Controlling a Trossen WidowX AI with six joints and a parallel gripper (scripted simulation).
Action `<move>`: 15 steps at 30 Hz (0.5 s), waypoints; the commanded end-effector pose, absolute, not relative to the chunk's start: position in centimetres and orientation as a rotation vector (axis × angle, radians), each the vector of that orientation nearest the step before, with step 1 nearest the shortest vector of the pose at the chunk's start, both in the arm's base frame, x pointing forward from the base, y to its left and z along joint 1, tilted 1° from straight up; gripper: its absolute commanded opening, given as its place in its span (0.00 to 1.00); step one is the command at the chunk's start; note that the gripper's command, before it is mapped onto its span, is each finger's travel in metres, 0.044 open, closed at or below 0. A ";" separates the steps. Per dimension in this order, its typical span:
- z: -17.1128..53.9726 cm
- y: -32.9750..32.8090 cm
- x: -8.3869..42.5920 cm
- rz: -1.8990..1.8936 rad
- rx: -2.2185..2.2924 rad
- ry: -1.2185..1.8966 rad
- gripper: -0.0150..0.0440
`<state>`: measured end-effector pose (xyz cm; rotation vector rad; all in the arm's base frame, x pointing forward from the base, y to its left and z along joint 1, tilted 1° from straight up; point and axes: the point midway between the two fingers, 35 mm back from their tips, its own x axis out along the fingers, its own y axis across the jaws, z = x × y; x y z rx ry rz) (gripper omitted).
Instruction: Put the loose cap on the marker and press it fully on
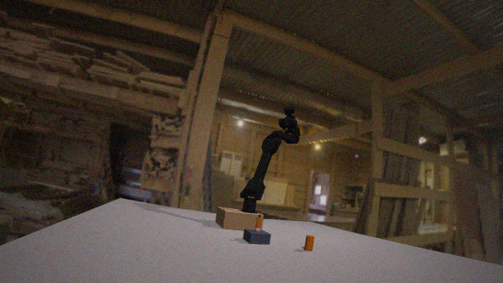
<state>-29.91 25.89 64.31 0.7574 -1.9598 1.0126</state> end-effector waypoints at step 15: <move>55.8 47.7 -18.1 1.600 0.107 -1.450 0.66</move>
